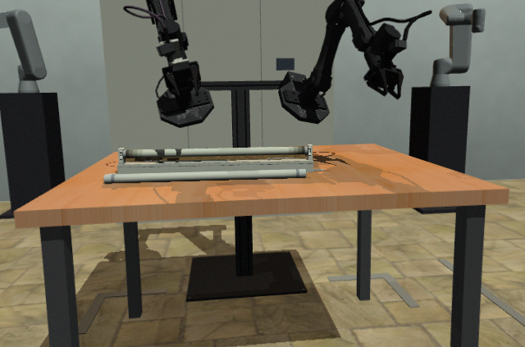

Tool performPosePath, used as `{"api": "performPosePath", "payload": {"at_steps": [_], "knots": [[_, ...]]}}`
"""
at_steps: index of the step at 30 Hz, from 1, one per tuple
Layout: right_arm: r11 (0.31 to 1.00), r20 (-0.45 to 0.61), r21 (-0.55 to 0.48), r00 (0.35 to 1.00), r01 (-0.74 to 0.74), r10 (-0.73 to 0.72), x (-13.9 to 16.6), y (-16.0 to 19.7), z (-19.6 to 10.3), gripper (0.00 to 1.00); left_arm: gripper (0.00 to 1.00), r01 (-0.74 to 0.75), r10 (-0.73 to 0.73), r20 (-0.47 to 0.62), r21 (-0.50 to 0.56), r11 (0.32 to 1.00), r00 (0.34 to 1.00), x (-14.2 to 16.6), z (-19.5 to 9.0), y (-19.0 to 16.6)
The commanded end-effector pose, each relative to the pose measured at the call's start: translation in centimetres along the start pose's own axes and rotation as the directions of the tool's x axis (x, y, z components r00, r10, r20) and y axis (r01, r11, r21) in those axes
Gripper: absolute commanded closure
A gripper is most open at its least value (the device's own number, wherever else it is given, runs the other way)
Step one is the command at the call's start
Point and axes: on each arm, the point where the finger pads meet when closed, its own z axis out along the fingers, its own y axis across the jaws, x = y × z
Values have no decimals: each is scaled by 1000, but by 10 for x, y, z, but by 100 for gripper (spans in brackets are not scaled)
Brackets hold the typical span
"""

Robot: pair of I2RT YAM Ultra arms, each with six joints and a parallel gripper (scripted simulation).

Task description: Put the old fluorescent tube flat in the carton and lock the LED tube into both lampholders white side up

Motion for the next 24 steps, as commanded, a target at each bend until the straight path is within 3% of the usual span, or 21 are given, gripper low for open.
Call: {"api": "performPosePath", "payload": {"at_steps": [1, 5, 6, 9, 11, 12, 14, 15, 19, 22, 24], "knots": [[1000, 55, -13, 998, -9, 10, -24, 6, -9, 51, 51, -17, 16, 118, 3, 1000, 993, -45, -15, 2], [1000, 57, -7, 998, -2, 2, -24, 4, -10, 51, 51, -17, 15, 99, 14, 1000, 995, -37, -11, -2], [1000, 20, 11, 1000, -4, 4, -7, -1, -4, 51, 51, -13, 12, 63, 14, 1000, 998, -26, -6, -3], [1000, 10, 7, 1000, -10, 10, 0, 1, -8, 51, 51, -16, 15, 41, 9, 1000, 999, -22, 0, -2], [1000, 15, 7, 1000, -4, 4, -6, 1, -4, 51, 51, -16, 15, 55, 9, 1000, 998, -24, -8, -2], [999, -87, 30, 996, 35, -32, 31, -8, 8, 51, 51, -44, 45, -62, 20, 999, 997, 23, 9, -10], [994, -118, 31, 988, 105, -101, 37, -10, 8, 51, 51, -114, 114, -73, 5, 993, 991, 26, 12, -11], [989, -105, 22, 984, 149, -146, 26, -7, 5, 51, 51, -158, 157, -78, 1, 987, 984, 27, 15, -14], [936, -224, -10, 912, 351, -344, 61, -16, 5, 51, 51, -378, 376, -158, 21, 926, 913, 61, 29, -35], [919, -227, -19, 893, 395, -388, 60, -17, 5, 51, 51, -424, 422, -156, 23, 906, 893, 61, 31, -40], [865, -266, -57, 827, 499, -495, 65, -17, 4, 51, 51, -527, 525, -147, 28, 850, 839, 55, 37, -56]]}}
